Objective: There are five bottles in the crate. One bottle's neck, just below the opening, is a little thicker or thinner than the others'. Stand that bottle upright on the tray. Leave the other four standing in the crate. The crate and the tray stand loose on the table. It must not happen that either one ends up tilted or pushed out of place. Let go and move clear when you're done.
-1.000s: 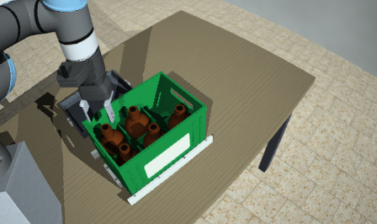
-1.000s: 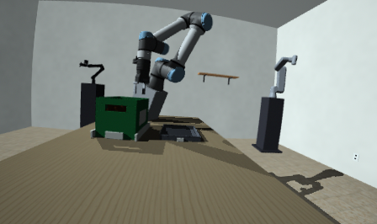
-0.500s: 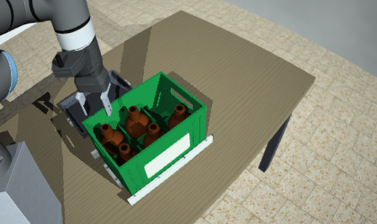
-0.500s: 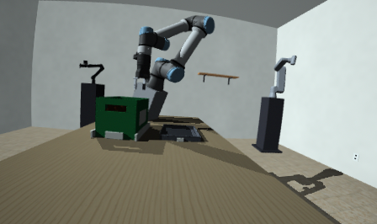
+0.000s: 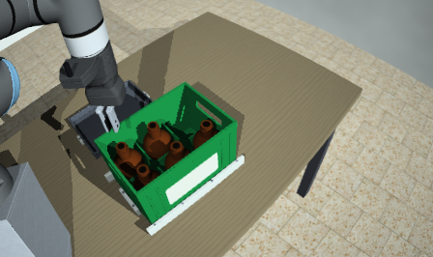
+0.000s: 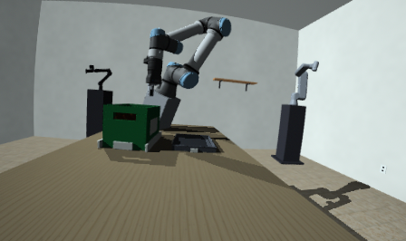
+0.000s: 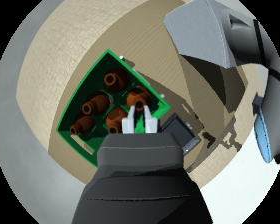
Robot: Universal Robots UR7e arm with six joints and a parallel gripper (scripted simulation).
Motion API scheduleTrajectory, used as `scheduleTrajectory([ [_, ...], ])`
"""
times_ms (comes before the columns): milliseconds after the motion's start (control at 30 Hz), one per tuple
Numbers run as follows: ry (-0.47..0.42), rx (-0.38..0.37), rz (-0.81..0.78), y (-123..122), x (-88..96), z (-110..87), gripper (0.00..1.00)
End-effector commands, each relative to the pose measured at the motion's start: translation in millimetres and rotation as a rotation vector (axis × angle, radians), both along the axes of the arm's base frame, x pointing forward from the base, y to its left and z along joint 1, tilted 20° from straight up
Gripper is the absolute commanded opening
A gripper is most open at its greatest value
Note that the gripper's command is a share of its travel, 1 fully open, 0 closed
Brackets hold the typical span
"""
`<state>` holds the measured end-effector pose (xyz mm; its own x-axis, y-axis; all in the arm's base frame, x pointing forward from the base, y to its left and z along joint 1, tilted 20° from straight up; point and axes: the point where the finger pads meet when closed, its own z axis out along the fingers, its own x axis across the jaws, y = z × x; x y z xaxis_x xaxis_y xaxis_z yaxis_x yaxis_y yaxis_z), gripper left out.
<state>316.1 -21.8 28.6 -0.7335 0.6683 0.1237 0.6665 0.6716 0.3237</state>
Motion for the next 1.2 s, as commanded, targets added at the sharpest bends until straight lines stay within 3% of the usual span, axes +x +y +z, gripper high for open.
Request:
scheduleTrajectory([
  [0,-0.001,-0.001,0.0,-0.3,0.3,0.2,0.0],
  [633,-0.001,-0.001,0.0,-0.7,0.4,0.1,0.0],
  [733,-0.001,-0.001,0.0,-16.9,3.2,-4.5,0.0],
  [867,-0.001,-0.001,0.0,-63.6,7.1,-19.7,0.0],
  [1167,-0.001,-0.001,0.0,-80.6,6.9,-26.0,0.0],
])
